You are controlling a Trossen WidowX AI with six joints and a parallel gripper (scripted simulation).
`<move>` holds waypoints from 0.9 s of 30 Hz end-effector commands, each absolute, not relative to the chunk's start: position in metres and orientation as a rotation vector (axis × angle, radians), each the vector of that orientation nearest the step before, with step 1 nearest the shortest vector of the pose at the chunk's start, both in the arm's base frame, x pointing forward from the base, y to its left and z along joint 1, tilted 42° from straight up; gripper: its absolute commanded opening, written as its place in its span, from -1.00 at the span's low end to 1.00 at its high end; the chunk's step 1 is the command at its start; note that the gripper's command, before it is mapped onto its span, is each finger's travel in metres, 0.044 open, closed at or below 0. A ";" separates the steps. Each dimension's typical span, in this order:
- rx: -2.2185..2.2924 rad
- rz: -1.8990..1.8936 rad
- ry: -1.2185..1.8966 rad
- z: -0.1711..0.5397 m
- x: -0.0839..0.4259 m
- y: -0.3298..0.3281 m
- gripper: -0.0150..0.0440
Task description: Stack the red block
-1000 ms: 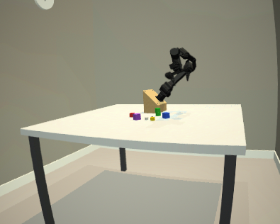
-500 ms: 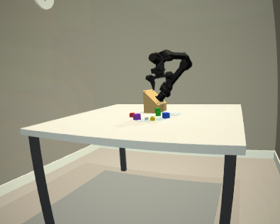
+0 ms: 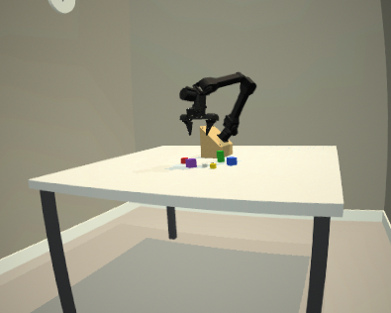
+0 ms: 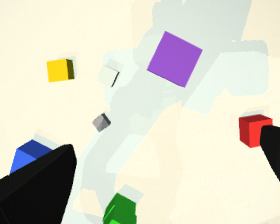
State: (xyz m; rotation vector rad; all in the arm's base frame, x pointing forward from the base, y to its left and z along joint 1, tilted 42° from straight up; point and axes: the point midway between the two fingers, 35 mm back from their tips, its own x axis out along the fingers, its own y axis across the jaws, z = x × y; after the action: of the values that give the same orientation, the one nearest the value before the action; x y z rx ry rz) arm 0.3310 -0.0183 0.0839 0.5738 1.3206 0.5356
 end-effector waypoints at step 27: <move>0.490 0.642 1.478 -0.066 0.299 -0.035 1.00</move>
State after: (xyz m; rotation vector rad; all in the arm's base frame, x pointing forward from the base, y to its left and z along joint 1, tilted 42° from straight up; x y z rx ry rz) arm 0.3038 -0.0433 -0.0547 0.4726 1.4651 0.6403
